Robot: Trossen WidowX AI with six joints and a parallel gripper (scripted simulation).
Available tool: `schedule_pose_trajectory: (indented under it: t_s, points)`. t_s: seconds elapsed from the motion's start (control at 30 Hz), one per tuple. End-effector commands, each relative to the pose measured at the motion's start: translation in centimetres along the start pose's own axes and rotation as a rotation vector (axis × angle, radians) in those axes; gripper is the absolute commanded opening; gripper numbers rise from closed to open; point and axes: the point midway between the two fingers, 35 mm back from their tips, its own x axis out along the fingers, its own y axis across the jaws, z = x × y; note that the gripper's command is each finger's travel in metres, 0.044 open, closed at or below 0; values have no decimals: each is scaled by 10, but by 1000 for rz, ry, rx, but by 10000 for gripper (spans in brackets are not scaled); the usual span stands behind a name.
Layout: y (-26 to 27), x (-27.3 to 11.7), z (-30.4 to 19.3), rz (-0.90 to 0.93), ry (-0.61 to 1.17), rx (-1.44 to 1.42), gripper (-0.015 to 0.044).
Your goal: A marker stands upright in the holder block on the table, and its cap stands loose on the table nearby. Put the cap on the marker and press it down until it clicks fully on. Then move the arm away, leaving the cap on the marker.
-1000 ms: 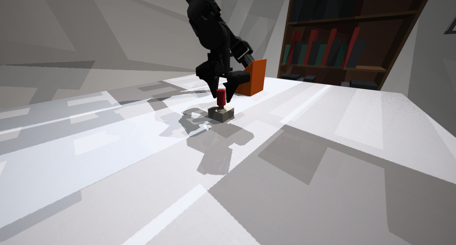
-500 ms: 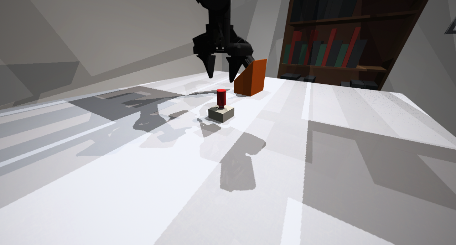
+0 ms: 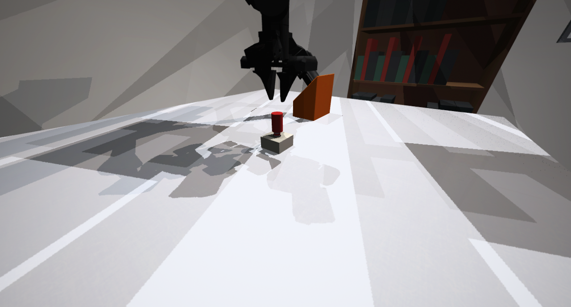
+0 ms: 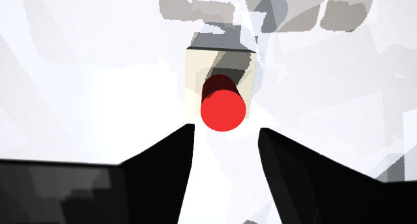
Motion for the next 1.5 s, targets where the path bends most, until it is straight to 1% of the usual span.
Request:
schedule_pose_trajectory:
  t_s: [0.0,0.07,0.53,1.47]
  points:
    - [0,2,0,0,4,-9,46]
    - [0,2,0,0,4,-9,0]
    - [0,3,0,0,4,-9,0]
    - [-1,40,0,-2,3,-9,0]
